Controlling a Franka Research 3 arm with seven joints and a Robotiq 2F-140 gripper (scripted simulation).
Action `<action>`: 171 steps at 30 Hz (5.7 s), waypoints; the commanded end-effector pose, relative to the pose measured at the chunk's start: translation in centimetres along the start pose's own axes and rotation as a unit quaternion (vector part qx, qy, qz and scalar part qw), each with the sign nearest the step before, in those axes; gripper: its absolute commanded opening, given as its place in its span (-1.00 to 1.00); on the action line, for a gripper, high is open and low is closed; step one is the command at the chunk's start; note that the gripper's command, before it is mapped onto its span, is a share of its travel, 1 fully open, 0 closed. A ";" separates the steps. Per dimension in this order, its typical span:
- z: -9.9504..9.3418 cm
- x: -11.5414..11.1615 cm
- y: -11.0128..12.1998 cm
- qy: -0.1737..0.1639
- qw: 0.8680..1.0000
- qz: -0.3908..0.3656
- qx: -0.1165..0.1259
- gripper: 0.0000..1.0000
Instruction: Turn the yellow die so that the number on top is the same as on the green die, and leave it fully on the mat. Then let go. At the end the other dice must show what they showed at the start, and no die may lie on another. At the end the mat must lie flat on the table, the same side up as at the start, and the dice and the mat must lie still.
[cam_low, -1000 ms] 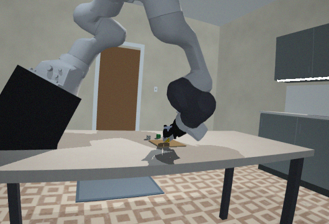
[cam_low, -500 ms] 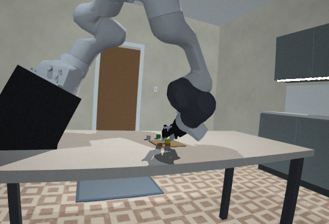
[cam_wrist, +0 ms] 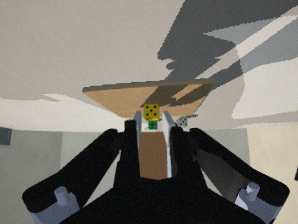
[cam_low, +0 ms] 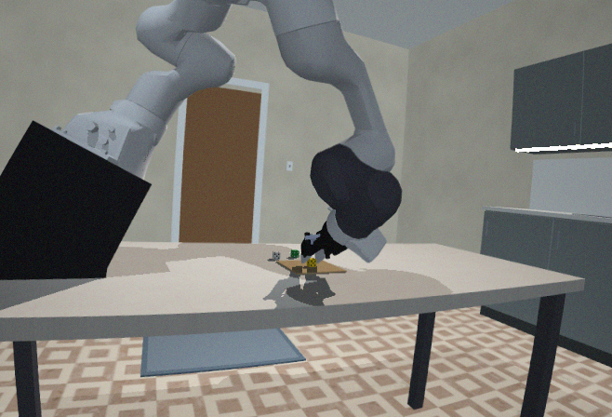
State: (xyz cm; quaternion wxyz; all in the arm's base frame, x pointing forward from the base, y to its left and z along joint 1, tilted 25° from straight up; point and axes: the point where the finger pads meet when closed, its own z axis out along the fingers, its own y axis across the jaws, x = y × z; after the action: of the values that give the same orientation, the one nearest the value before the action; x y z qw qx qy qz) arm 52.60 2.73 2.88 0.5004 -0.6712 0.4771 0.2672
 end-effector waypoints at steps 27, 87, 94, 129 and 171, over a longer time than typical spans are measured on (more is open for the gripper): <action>-0.1 0.1 0.0 0.001 1.000 -0.003 0.000 -0.57; -6.0 -7.4 -1.9 0.051 0.998 0.004 -0.021 -0.57; -2.8 -10.2 -3.3 0.138 0.989 0.015 -0.048 -0.57; -2.9 -12.1 0.0 0.499 0.866 0.001 -0.007 -0.57; -5.3 -15.4 0.1 0.516 0.857 -0.003 0.002 1.00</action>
State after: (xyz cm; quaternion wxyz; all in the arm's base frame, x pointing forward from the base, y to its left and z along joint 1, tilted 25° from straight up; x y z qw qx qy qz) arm 46.41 3.54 17.67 0.1908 -0.7151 0.6602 -0.1278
